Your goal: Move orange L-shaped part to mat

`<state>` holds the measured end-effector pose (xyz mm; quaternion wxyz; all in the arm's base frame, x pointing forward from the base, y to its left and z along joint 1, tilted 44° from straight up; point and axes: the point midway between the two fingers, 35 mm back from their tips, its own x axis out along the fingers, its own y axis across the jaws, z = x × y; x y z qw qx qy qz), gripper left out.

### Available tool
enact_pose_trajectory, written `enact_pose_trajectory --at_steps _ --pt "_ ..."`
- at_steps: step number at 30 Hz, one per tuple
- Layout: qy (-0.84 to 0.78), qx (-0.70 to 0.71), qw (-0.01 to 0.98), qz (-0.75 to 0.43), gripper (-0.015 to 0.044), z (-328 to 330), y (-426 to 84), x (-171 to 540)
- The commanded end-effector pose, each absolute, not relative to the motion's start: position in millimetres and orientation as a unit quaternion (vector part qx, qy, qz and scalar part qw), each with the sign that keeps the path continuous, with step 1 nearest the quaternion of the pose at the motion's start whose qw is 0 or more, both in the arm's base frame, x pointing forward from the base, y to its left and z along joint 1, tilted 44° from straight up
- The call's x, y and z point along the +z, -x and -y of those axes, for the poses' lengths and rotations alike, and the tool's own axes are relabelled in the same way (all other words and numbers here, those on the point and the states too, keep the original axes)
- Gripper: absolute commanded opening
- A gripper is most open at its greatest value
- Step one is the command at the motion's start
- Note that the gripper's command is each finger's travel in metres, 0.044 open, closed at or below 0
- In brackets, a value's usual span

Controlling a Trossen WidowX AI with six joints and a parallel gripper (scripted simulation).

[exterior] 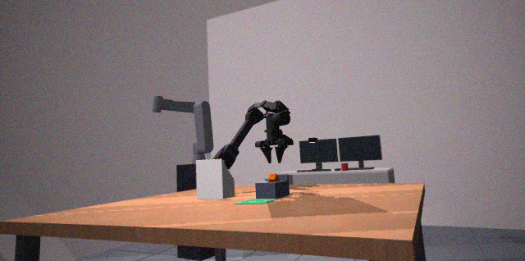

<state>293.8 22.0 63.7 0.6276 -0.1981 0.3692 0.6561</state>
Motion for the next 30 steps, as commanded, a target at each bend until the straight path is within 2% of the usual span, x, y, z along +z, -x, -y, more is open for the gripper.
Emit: enact_pose_trajectory --at_steps 1,30 --pt "0.313 0.707 0.584 -0.248 0.0280 -5 -302 51" --pt "0.312 0.707 0.584 -0.247 0.0280 -36 -297 18"
